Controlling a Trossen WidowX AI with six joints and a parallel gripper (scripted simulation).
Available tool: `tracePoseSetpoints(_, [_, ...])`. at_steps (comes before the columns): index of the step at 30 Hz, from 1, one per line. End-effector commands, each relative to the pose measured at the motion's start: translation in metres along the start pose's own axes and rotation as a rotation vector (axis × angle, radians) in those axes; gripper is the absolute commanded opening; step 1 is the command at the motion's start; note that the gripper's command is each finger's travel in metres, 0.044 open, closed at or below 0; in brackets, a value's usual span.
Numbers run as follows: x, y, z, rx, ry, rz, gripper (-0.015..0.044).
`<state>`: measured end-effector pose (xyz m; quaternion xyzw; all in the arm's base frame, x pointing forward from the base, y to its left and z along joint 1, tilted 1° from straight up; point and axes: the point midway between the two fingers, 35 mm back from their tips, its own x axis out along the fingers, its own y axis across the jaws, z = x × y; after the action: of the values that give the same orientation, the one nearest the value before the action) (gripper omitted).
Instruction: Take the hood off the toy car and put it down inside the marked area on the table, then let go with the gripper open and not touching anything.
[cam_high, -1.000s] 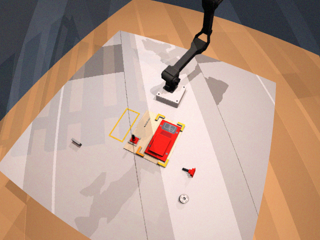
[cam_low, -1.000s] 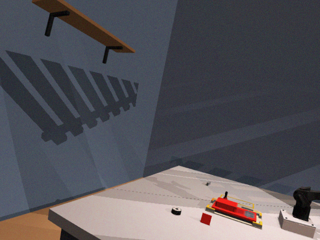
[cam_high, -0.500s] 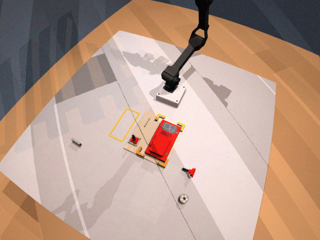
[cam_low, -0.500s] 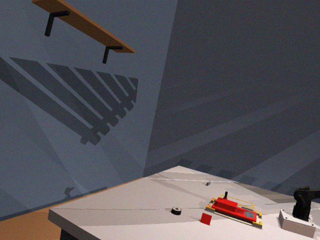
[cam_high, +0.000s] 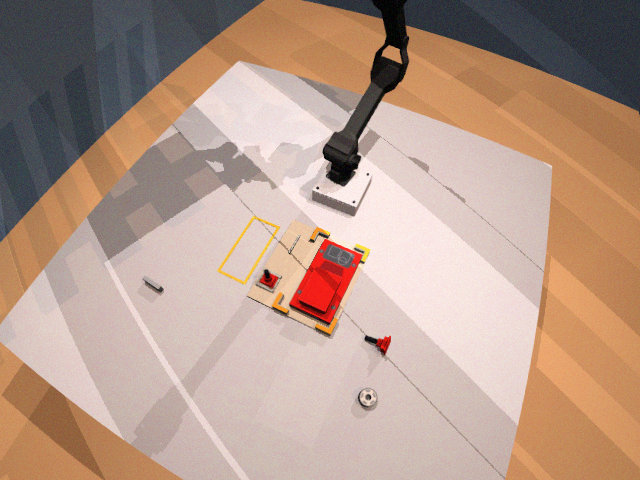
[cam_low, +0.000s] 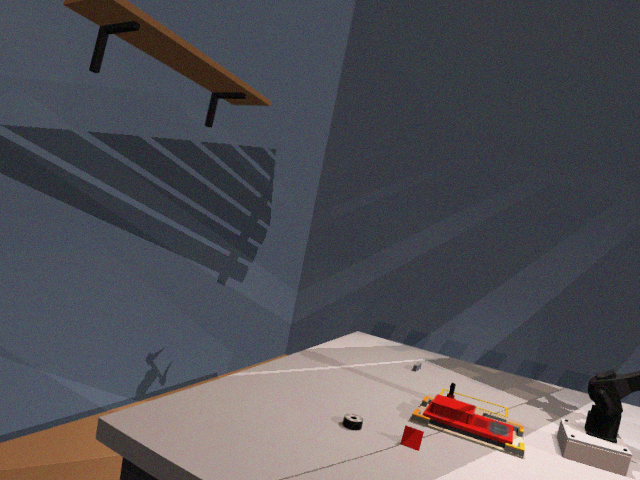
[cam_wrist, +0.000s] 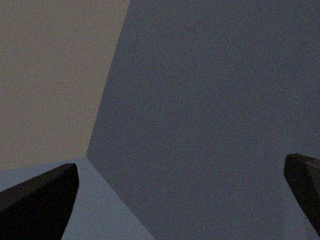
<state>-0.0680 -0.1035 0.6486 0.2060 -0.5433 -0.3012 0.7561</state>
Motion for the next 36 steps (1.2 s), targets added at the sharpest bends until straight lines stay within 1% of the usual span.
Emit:
tracePoseSetpoints(1, [0.006, 0.011, -0.029, -0.044, 0.073, 0.050, 0.0440])
tracePoseSetpoints(3, [0.009, 0.017, -0.046, -0.064, 0.114, 0.067, 0.0440])
tracePoseSetpoints(8, [0.009, 0.024, -0.077, -0.003, 0.194, 0.104, 0.0440])
tracePoseSetpoints(18, [0.006, 0.052, -0.175, -0.120, 0.435, 0.198, 0.0440])
tracePoseSetpoints(23, [-0.004, 0.063, -0.224, -0.180, 0.560, 0.245, 0.0440])
tracePoseSetpoints(28, [-0.013, 0.067, -0.256, -0.146, 0.637, 0.257, 0.0440])
tracePoseSetpoints(36, [-0.043, 0.075, -0.328, -0.233, 0.838, 0.319, 0.0440])
